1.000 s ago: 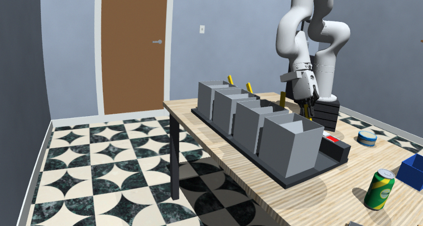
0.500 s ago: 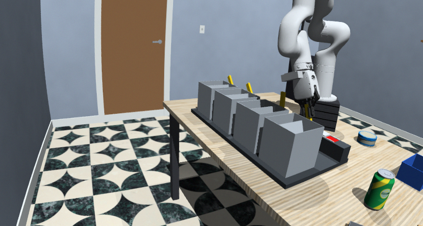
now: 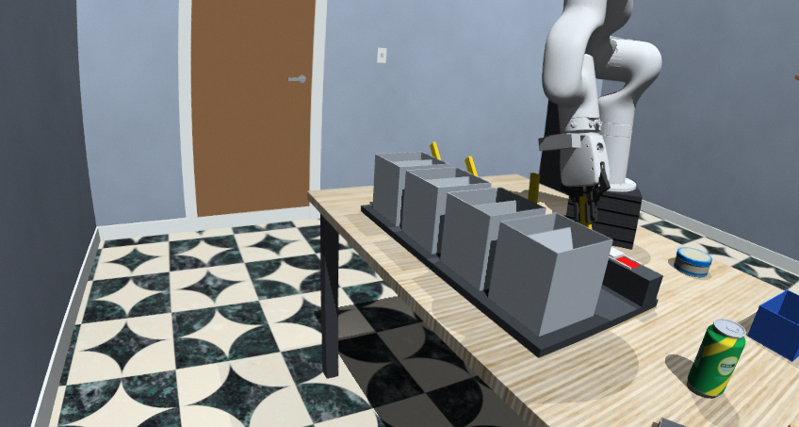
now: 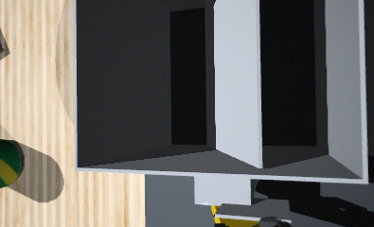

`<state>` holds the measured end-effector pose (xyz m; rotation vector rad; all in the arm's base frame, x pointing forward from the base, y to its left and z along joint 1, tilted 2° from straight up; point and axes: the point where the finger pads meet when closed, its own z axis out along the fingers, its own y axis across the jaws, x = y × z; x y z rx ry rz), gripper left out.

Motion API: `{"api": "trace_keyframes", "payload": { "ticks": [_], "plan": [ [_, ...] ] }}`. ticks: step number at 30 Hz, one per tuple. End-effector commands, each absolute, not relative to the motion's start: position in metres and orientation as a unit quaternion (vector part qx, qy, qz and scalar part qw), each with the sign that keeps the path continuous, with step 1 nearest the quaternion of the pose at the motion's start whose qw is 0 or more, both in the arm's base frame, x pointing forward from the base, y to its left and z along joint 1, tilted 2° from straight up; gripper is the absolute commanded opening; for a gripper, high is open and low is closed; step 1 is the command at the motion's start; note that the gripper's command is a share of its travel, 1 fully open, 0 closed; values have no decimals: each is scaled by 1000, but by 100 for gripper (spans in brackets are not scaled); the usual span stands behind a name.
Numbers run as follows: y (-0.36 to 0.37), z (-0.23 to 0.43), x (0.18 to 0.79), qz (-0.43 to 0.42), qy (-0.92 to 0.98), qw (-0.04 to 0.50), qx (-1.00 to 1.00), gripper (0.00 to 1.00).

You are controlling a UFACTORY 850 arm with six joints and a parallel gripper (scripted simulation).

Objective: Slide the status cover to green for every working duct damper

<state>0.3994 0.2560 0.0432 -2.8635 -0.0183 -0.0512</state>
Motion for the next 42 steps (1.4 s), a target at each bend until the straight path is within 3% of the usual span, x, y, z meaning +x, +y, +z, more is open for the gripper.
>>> {"api": "trace_keyframes", "payload": {
  "ticks": [1, 42],
  "plan": [
    [258, 44, 400, -13, -7, 126, -992, 19],
    [278, 47, 400, -13, -5, 31, -999, 19]
  ]
}}
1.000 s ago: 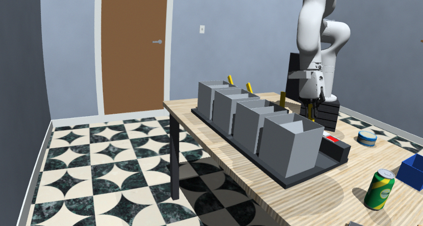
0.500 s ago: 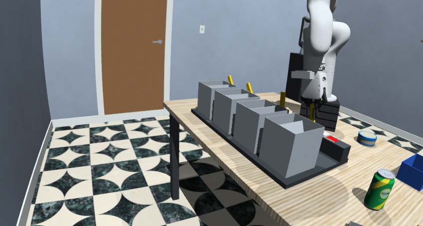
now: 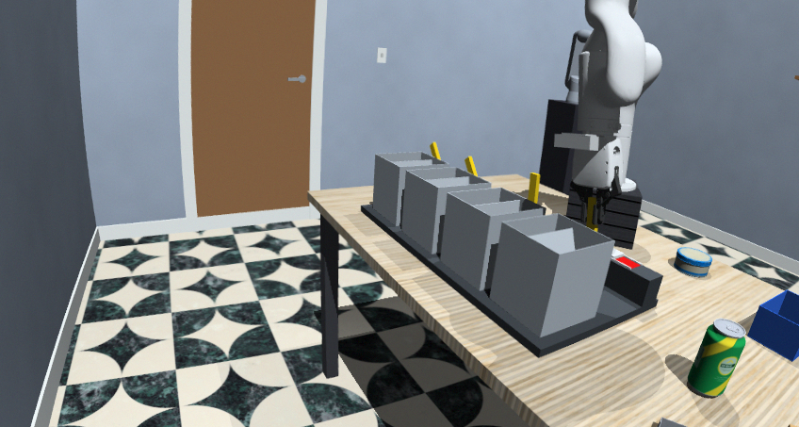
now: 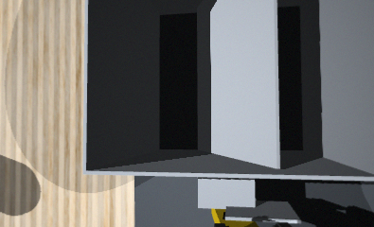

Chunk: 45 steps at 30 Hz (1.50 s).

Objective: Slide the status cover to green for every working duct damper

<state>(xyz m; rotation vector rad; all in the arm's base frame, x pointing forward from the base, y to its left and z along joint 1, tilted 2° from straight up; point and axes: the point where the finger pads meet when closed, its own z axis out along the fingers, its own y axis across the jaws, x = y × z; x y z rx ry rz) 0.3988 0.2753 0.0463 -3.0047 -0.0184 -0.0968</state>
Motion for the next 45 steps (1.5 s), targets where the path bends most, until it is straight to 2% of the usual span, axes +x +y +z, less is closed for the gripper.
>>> {"api": "trace_keyframes", "payload": {
  "ticks": [1, 20, 45],
  "plan": [
    [278, 47, 400, -13, -5, 29, -999, 19],
    [283, 48, 400, -14, -5, 4, -1000, 19],
    [283, 48, 400, -14, -5, 2, -1000, 19]
  ]
}}
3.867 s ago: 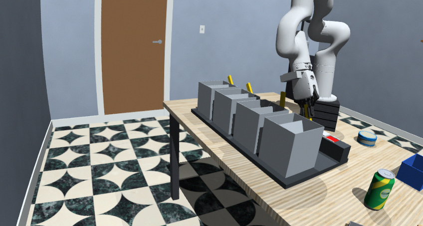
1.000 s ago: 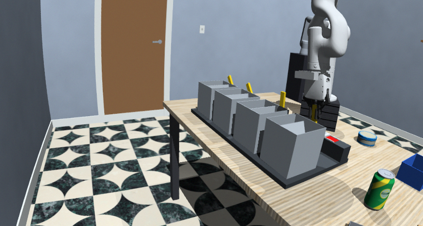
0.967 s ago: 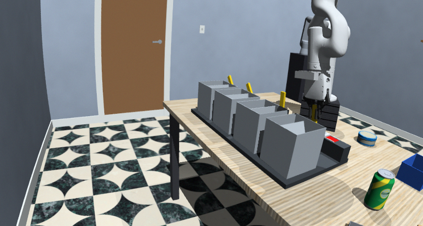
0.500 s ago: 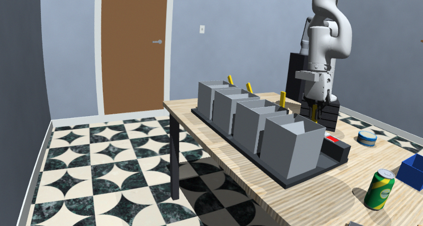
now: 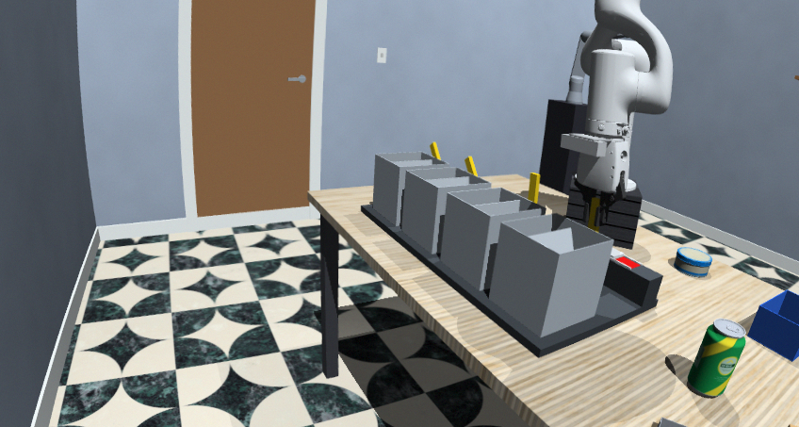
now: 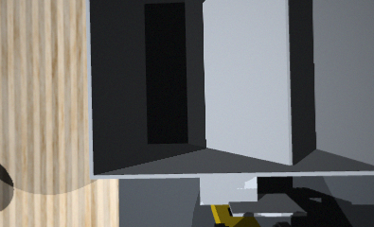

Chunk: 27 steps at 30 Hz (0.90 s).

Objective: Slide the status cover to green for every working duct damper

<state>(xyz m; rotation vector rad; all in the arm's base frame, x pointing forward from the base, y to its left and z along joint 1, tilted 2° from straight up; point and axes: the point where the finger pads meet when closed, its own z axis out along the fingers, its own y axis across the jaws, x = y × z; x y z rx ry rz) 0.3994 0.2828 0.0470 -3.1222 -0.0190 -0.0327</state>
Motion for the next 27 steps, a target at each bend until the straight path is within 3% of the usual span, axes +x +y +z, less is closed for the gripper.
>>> {"api": "trace_keyframes", "payload": {
  "ticks": [1, 13, 27],
  "plan": [
    [283, 48, 400, -14, -5, 2, -1000, 23],
    [283, 48, 400, -14, -5, 2, -1000, 39],
    [283, 48, 400, -14, -5, 2, -1000, 39]
  ]
}}
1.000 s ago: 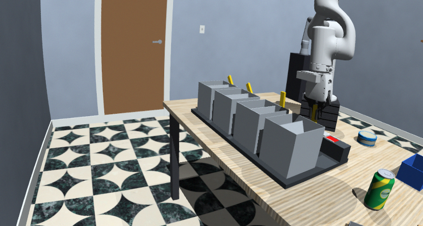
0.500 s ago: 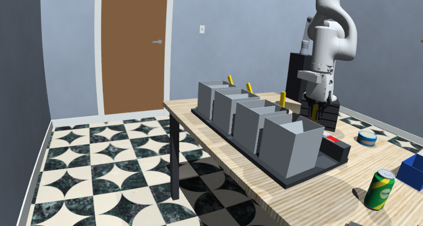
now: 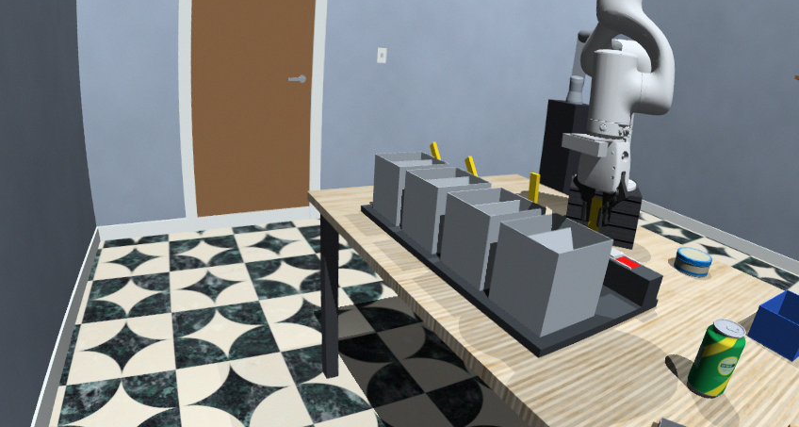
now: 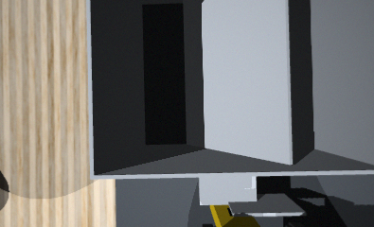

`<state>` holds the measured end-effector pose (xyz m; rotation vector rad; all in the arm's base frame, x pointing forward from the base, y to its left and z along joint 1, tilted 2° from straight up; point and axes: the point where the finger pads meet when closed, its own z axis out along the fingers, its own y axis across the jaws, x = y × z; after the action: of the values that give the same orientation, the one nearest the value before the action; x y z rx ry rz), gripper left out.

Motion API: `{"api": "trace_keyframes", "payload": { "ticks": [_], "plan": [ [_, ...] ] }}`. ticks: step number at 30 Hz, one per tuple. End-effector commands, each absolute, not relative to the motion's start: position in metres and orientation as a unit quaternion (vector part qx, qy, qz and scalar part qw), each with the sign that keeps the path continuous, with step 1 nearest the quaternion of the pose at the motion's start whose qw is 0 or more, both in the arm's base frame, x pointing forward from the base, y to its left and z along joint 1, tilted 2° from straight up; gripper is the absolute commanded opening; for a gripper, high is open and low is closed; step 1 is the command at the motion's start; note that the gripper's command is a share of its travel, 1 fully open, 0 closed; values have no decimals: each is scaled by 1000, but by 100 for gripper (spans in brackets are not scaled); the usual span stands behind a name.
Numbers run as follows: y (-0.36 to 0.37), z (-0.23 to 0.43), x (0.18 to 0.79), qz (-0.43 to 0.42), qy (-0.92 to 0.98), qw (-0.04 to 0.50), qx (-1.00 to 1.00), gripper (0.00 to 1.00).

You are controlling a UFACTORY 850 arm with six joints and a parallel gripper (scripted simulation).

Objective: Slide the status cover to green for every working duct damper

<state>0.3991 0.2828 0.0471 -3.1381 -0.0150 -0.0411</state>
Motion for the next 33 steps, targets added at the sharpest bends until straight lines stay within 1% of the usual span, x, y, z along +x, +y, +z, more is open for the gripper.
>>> {"api": "trace_keyframes", "payload": {
  "ticks": [1, 9, 21, 33],
  "plan": [
    [283, 49, 400, -14, -5, 2, -1000, 39],
    [283, 60, 399, -14, -5, 2, -1000, 39],
    [283, 105, 398, -14, -5, 2, -1000, 39],
    [283, 126, 398, -14, -5, 2, -1000, 39]
  ]
}}
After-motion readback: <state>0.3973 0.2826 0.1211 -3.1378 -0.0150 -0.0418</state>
